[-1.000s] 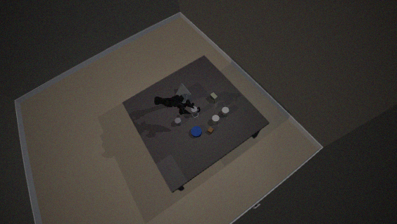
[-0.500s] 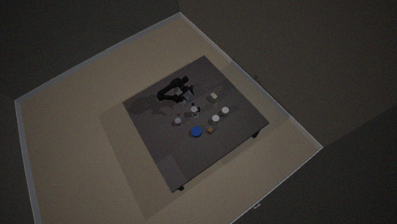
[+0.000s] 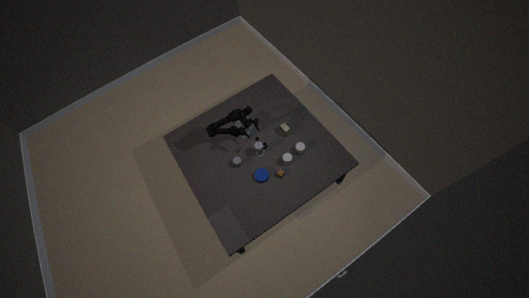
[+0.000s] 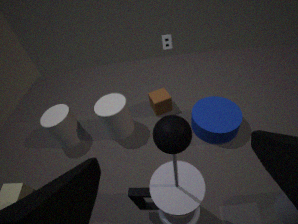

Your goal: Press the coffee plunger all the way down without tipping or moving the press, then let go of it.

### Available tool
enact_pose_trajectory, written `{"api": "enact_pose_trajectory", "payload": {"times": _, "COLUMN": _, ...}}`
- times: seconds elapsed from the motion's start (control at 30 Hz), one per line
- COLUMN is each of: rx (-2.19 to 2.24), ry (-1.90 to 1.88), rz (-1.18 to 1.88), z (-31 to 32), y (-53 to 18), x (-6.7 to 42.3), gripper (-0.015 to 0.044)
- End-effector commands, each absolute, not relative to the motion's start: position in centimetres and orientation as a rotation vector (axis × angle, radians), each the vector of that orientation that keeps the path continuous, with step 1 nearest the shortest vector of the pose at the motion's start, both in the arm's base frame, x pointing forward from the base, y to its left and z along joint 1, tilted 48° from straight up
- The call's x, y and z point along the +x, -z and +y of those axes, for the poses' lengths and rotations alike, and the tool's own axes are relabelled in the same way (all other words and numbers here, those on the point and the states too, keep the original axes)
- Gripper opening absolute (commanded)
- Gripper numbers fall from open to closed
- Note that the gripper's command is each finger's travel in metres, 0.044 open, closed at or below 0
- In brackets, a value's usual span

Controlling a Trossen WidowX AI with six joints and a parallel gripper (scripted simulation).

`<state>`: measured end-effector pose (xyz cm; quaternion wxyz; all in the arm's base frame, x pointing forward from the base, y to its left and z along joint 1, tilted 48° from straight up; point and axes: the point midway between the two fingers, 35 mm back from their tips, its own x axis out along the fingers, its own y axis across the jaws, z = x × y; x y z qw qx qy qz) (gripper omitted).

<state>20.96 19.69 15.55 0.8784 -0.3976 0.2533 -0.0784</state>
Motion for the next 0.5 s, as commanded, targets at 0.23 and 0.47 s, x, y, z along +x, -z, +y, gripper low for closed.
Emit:
{"api": "enact_pose_trajectory", "payload": {"times": 0.23, "rx": -0.829, "ry": 0.162, "rz": 0.526, "z": 19.2, "y": -15.0, "x": 22.2, "gripper": 0.0440}}
{"api": "enact_pose_trajectory", "payload": {"times": 0.47, "rx": -0.829, "ry": 0.162, "rz": 0.525, "z": 18.8, "y": -14.6, "x": 23.1, "gripper": 0.0440}}
